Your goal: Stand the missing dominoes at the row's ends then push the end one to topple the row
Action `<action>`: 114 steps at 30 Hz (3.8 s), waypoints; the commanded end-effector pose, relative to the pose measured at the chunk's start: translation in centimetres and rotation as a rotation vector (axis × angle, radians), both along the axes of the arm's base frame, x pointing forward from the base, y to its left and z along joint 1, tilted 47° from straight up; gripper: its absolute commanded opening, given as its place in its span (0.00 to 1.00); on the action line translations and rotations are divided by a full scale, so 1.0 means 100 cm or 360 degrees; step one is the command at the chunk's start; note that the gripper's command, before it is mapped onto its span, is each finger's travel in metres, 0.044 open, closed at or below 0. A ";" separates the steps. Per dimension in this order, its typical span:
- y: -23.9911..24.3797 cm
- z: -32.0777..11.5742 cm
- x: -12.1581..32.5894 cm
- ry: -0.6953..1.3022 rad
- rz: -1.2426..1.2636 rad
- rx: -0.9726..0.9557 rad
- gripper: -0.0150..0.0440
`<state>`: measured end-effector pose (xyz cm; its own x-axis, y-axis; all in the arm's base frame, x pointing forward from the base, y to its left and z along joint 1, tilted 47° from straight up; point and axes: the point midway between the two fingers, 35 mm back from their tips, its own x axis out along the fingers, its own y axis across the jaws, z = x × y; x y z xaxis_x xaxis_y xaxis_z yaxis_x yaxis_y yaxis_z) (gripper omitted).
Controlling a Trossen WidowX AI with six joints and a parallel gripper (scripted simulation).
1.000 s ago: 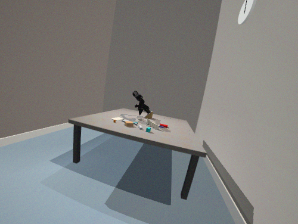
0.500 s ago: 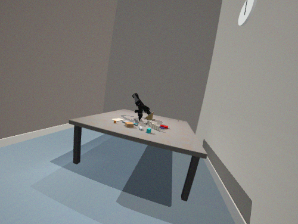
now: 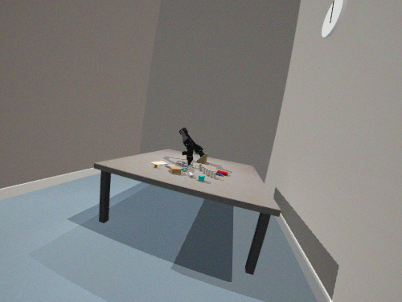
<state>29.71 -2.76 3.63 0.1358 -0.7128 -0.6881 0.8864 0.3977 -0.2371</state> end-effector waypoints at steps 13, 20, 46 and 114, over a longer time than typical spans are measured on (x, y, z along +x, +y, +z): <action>-0.001 0.000 0.000 0.0007 0.0006 -0.0010 0.29; -0.001 0.000 0.000 0.0007 0.0006 -0.0010 0.29; 0.030 0.131 -0.036 0.0606 0.0586 -0.0099 0.29; -0.044 0.104 -0.080 0.0381 0.1638 0.0532 0.29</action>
